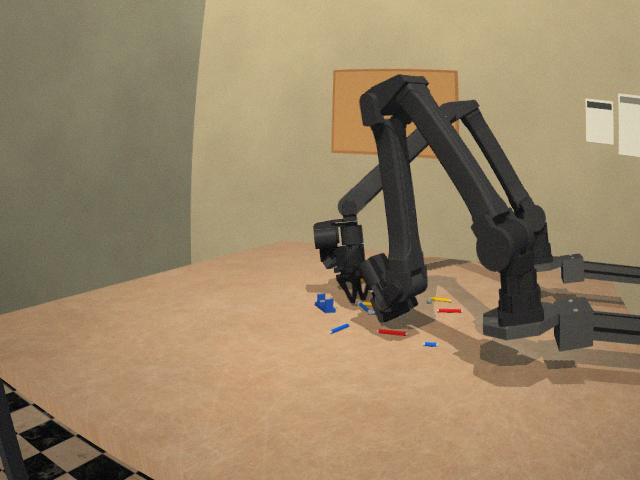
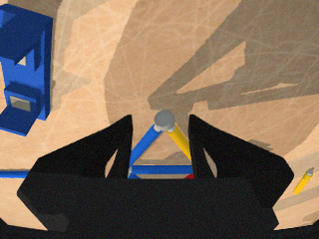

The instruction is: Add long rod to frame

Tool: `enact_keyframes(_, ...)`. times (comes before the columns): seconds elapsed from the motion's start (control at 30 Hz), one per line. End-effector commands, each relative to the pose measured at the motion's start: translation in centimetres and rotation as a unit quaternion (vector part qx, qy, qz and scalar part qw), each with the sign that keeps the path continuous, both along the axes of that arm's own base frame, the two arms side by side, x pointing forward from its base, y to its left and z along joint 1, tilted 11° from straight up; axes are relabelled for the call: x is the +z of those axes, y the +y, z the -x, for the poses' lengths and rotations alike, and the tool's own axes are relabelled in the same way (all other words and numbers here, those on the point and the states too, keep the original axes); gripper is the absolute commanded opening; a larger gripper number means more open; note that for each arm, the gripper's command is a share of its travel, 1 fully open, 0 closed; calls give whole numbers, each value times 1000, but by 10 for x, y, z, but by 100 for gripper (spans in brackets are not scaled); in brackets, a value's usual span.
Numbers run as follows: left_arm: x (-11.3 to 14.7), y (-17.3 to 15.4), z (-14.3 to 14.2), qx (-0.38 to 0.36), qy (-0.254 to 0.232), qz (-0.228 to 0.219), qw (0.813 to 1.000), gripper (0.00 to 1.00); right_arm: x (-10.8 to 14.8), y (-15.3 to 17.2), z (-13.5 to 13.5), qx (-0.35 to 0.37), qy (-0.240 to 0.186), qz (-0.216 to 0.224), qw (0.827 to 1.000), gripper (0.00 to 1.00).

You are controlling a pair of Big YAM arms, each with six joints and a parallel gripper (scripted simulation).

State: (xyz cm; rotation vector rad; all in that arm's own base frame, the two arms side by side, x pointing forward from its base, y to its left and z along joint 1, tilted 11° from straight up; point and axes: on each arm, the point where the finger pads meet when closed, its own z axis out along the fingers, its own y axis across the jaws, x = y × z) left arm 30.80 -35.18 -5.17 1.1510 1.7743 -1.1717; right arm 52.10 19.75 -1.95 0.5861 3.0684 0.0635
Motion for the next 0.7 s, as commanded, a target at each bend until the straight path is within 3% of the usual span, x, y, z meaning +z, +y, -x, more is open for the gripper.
enact_keyframes(0.0, 2, 0, -1, -1, -4, 3, 1000, 0, -8, 2, -7, -5, -3, -2, 1000, 43)
enact_keyframes(0.5, 2, 0, -1, -1, -4, 3, 1000, 0, -10, 2, -7, -5, -4, -2, 1000, 43)
enact_keyframes(0.53, 2, 0, -1, -1, -4, 3, 1000, 0, -10, 2, -7, -5, -4, -2, 1000, 34)
enact_keyframes(0.67, 2, 0, -1, -1, -4, 3, 1000, 0, -2, 3, -9, -2, -10, -4, 1000, 30)
